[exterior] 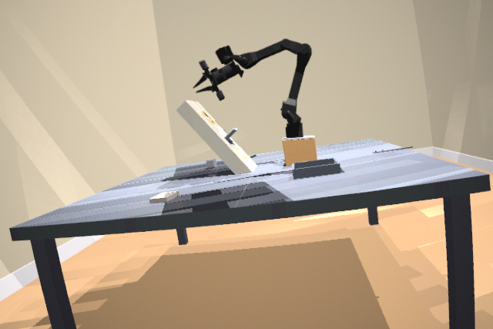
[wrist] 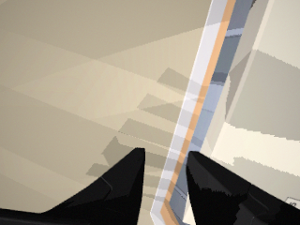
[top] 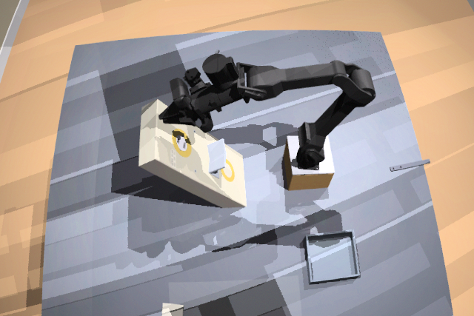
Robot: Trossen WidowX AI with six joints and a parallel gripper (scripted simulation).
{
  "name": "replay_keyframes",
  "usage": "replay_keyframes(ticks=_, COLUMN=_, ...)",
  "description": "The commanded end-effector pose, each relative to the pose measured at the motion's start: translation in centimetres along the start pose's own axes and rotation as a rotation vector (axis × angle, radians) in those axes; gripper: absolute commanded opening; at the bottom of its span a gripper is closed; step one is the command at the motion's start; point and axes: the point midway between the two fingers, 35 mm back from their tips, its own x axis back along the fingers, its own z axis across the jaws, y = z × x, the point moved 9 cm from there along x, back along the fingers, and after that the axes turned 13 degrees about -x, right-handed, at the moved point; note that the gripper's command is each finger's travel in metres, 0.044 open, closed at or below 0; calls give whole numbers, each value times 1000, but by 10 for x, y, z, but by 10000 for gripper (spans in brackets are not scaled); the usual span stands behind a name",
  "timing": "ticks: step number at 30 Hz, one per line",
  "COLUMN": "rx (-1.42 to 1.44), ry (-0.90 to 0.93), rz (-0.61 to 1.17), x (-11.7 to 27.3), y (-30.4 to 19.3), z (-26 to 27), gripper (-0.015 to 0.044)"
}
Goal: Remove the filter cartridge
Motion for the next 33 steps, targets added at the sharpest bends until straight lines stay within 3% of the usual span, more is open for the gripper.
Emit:
replay_keyframes(ticks=1, rx=-208, ry=-143, rz=-125, x=28, y=-8, z=-54, gripper=93)
replay_keyframes(ticks=5, rx=-316, ry=-212, rz=-214, x=46, y=-11, z=-87, gripper=93)
replay_keyframes(ticks=33, rx=-316, ry=-210, rz=-214, x=23, y=-7, z=-91, gripper=93)
